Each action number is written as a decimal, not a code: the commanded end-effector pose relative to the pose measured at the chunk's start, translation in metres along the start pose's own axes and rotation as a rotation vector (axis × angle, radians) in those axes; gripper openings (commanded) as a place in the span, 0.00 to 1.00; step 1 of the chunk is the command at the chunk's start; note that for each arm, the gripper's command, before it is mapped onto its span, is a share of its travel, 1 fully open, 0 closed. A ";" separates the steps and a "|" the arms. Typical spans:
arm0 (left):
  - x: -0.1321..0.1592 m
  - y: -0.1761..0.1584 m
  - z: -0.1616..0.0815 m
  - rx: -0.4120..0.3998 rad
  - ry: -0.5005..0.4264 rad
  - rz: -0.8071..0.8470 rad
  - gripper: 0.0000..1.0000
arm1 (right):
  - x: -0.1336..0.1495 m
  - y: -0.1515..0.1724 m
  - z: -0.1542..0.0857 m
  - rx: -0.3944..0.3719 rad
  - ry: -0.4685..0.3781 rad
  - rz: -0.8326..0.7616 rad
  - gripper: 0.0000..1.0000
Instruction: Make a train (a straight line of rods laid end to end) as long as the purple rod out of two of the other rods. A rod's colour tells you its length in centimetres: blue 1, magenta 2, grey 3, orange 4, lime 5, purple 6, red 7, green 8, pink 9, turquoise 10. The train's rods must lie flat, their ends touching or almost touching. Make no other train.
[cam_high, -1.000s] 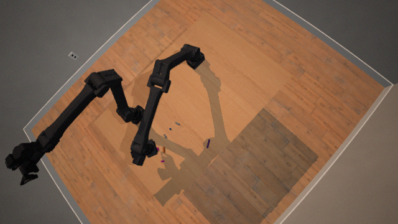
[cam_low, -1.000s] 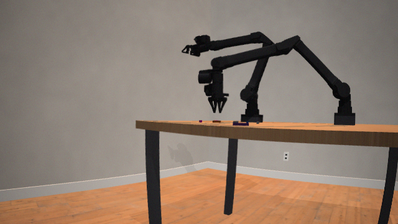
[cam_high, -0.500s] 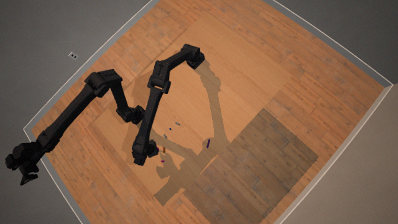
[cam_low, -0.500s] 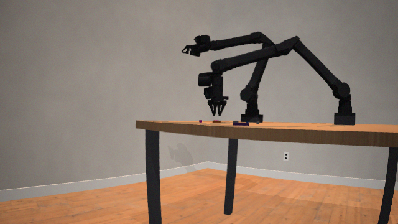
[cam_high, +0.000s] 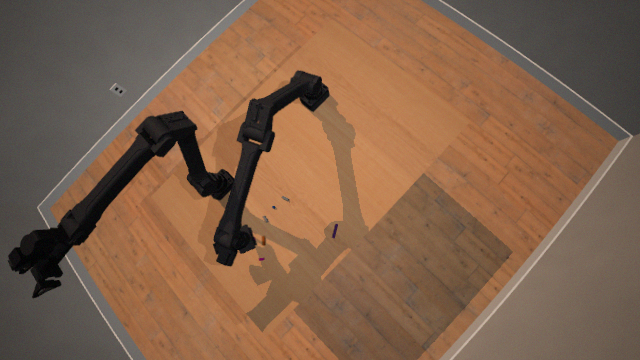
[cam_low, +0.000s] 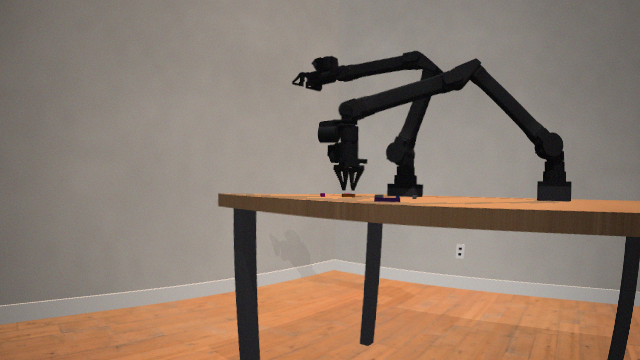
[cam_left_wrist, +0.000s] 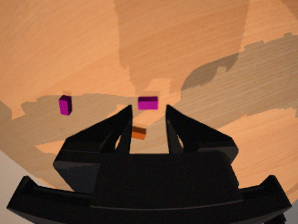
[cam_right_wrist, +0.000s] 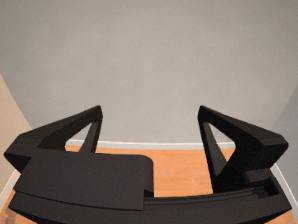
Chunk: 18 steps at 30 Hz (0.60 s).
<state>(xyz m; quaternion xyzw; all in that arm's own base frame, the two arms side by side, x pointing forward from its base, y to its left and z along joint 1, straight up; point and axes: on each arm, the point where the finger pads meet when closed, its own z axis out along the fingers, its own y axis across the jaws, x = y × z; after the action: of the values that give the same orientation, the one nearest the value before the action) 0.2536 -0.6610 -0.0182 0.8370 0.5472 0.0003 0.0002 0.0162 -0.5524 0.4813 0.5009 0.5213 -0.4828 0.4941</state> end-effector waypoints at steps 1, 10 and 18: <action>0.001 0.011 -0.002 -0.015 -0.016 0.003 0.34 | -0.019 -0.007 -0.009 0.014 -0.045 0.009 1.00; 0.001 0.010 -0.005 -0.016 -0.018 0.003 0.34 | -0.019 -0.007 -0.009 0.014 -0.045 0.009 1.00; 0.001 0.010 -0.005 -0.016 -0.018 0.003 0.34 | -0.019 -0.007 -0.009 0.014 -0.045 0.009 1.00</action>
<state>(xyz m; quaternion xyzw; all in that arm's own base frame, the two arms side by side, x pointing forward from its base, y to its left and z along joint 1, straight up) 0.2537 -0.6611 -0.0191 0.8370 0.5472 0.0003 0.0003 0.0162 -0.5524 0.4813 0.5009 0.5213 -0.4828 0.4941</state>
